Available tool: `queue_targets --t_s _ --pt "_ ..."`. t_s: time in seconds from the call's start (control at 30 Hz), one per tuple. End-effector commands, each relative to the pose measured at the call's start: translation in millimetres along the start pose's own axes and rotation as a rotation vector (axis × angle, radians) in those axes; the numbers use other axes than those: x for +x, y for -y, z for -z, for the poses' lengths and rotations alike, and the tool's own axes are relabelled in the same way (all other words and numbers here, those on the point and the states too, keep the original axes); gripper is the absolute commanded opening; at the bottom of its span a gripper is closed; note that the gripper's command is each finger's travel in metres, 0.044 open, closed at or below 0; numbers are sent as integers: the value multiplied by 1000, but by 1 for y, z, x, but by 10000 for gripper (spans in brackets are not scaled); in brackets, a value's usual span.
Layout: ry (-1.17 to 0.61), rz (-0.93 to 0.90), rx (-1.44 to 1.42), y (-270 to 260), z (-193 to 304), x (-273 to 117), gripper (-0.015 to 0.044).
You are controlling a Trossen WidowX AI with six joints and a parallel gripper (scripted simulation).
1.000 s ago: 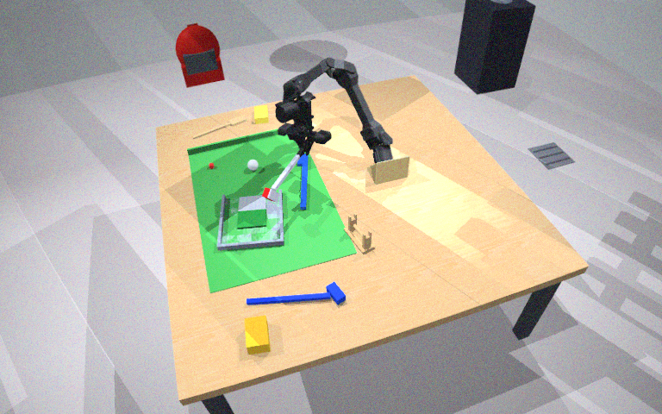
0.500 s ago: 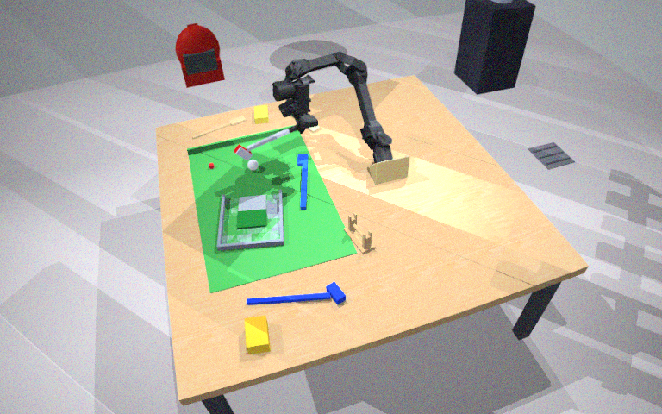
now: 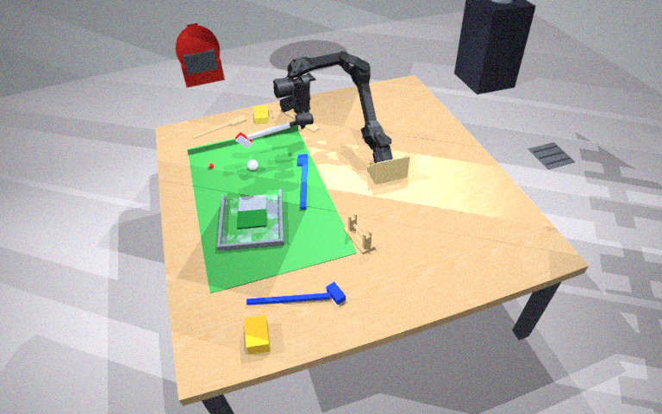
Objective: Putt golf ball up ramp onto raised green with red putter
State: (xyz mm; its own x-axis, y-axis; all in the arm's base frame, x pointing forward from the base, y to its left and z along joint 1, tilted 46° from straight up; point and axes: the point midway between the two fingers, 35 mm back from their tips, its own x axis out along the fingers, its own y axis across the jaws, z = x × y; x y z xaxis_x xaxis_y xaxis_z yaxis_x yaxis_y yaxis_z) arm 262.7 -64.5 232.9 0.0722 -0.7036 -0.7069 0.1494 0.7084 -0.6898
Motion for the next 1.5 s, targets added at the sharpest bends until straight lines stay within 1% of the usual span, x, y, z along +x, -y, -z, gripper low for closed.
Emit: queue_targets --t_s 0.0,0.83,1.2,1.47 --pt "-48 20 59 0 0 19 0" --pt "-68 28 84 1 2 56 0" --pt "-73 24 87 1 3 54 0" --pt "-68 28 85 28 4 55 0"
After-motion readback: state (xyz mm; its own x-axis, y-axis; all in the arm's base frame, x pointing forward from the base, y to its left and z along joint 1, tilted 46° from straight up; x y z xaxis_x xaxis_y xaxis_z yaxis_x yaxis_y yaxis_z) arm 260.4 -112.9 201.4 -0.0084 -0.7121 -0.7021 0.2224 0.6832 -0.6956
